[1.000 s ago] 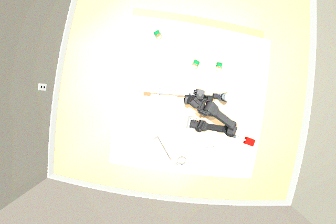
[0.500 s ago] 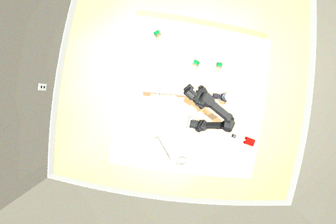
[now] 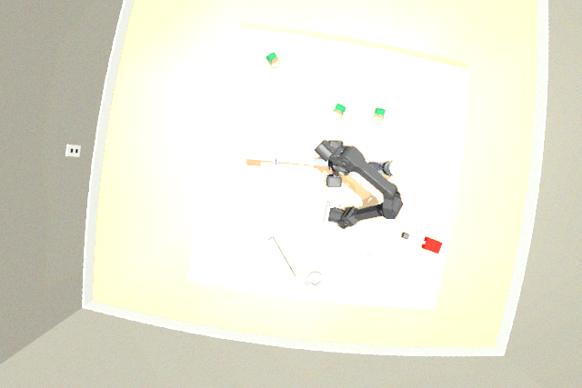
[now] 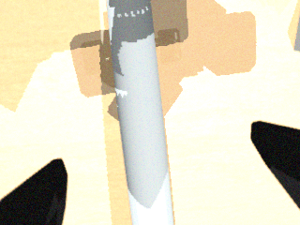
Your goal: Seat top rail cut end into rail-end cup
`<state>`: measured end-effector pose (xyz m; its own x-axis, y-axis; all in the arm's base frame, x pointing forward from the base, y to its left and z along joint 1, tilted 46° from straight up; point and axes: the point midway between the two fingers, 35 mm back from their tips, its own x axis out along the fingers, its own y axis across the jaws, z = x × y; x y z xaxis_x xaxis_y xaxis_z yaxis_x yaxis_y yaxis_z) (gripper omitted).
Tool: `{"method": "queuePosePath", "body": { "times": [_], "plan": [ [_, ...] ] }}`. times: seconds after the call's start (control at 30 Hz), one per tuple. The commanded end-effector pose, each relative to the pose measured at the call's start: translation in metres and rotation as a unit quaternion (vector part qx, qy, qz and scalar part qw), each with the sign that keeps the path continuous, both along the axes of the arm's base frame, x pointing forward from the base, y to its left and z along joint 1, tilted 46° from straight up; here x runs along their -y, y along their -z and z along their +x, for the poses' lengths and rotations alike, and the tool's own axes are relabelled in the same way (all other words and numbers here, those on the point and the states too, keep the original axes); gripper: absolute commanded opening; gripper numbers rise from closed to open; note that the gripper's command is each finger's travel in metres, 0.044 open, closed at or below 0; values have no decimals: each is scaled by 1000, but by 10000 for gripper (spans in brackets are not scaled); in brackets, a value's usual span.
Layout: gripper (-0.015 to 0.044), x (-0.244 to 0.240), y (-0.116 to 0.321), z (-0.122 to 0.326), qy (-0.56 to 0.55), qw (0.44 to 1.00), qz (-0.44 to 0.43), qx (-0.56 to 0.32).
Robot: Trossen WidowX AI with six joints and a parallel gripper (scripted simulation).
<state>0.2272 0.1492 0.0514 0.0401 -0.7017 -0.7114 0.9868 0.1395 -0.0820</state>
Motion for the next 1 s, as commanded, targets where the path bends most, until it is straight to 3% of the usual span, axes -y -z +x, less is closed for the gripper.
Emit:
{"method": "queuePosePath", "body": {
  "times": [0.0,0.97],
  "plan": [
    [440,1,2,0,28,999,0,14],
    [440,42,44,2,28,999,0,15]
  ]
}}
